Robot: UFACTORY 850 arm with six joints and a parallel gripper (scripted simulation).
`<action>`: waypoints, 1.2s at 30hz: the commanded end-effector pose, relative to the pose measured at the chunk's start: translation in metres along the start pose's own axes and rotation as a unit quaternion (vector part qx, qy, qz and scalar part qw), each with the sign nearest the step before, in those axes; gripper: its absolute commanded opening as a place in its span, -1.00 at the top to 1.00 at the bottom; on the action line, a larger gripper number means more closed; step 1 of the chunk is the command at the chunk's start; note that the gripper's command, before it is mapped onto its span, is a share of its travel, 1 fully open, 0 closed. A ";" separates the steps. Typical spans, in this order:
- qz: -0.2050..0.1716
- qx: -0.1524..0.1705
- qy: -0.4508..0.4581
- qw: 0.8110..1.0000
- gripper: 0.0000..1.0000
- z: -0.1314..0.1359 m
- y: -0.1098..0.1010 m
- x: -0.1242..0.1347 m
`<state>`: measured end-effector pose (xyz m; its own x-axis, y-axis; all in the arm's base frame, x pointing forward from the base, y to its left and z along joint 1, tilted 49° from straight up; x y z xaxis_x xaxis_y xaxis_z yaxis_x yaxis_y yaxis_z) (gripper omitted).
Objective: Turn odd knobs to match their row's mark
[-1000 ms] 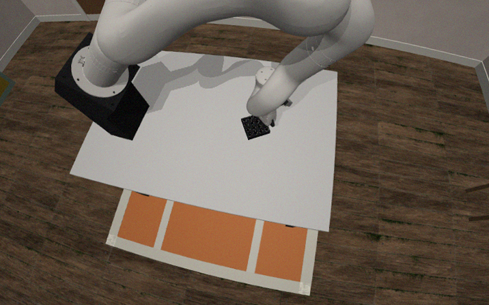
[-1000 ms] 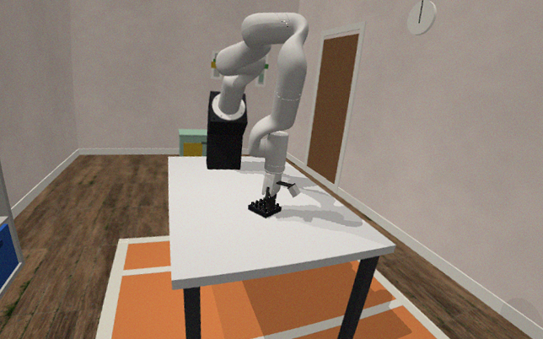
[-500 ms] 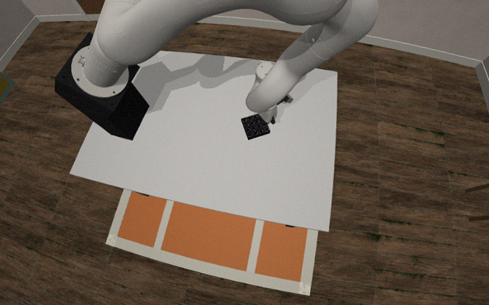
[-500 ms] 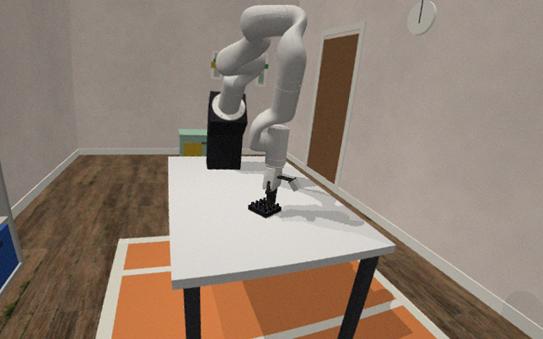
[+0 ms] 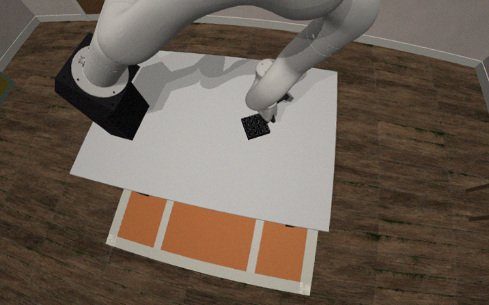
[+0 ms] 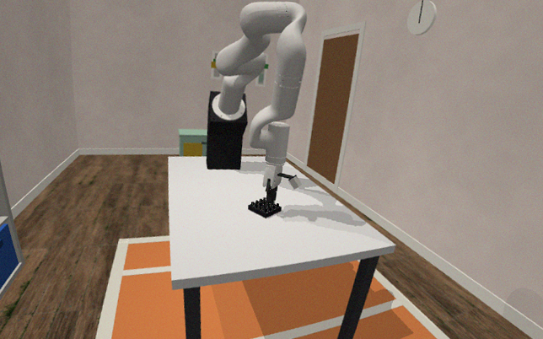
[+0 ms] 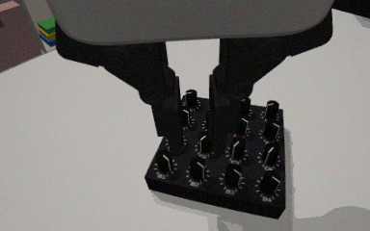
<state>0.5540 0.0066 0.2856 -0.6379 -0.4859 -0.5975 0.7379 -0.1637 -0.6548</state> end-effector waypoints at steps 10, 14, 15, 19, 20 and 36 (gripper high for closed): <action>0.000 0.000 0.000 1.000 -1.00 0.000 -0.016 0.000; 0.000 0.000 0.000 1.000 -1.00 0.000 -0.040 0.000; 0.000 0.000 0.000 1.000 -1.00 0.000 -0.047 0.000; 0.000 0.000 0.000 1.000 -1.00 0.000 -0.061 0.000; 0.000 0.000 0.000 1.000 -1.00 0.000 -0.069 0.000; 0.000 0.000 0.000 1.000 -1.00 0.000 -0.114 0.000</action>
<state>0.4728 0.0244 0.3572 -0.6347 -0.4859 -0.6009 0.7403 -0.1591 -0.6532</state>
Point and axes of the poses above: the point where the finger pads meet when closed, its own y axis out along the fingers, its own z axis across the jaws, x = y × z, the point moved 9 cm from there along -y, back along the fingers, and after that the axes turned 13 degrees about y, right-handed, at the moved point
